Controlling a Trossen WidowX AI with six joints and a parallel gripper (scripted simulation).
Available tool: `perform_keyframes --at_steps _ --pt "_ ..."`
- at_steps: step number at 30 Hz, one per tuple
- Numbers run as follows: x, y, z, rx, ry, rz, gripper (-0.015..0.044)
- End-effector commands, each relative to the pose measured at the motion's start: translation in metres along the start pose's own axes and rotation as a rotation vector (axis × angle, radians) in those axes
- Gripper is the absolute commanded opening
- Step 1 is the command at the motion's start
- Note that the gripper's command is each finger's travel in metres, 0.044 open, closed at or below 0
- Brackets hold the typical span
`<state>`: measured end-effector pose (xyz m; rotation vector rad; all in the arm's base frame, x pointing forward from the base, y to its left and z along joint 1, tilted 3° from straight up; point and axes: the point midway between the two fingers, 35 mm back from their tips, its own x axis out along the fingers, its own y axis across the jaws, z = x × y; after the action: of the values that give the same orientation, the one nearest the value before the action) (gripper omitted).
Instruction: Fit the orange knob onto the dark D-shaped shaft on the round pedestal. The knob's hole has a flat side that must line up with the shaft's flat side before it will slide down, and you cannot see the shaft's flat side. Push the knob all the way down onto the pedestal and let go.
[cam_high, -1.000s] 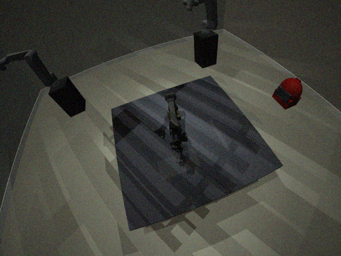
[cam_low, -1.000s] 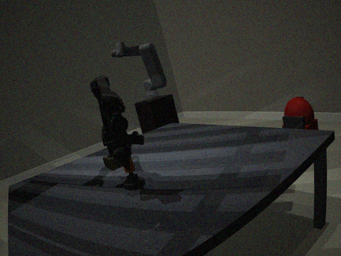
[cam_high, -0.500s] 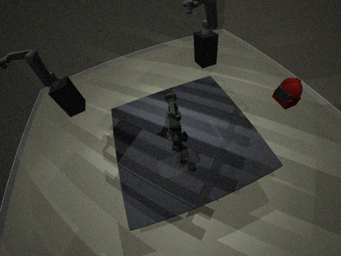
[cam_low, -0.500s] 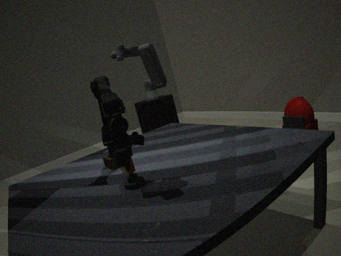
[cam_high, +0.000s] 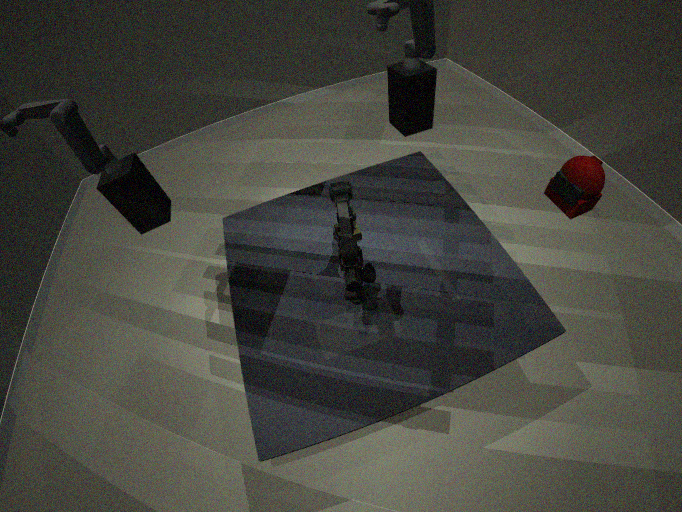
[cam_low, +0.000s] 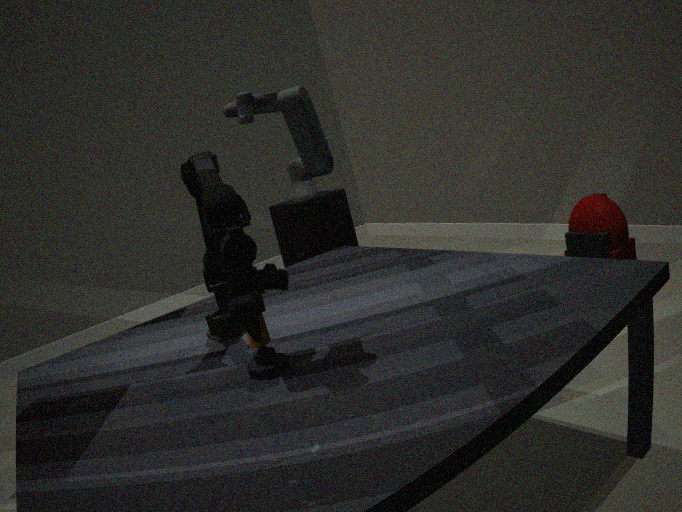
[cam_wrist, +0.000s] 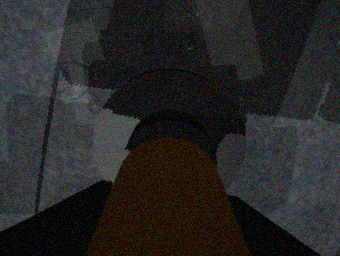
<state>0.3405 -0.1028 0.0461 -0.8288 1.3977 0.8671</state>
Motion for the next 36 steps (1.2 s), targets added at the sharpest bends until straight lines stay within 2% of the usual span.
perform_keyframes --at_steps 1,11,36 --pt "-0.0036 -0.0007 -0.0001 -0.004 0.002 -0.001 0.0" --pt "-0.0007 -0.0018 -0.0008 -0.213 0.002 -0.001 0.0" --pt "-0.0037 -0.001 0.0 -0.222 0.002 -0.001 0.0"
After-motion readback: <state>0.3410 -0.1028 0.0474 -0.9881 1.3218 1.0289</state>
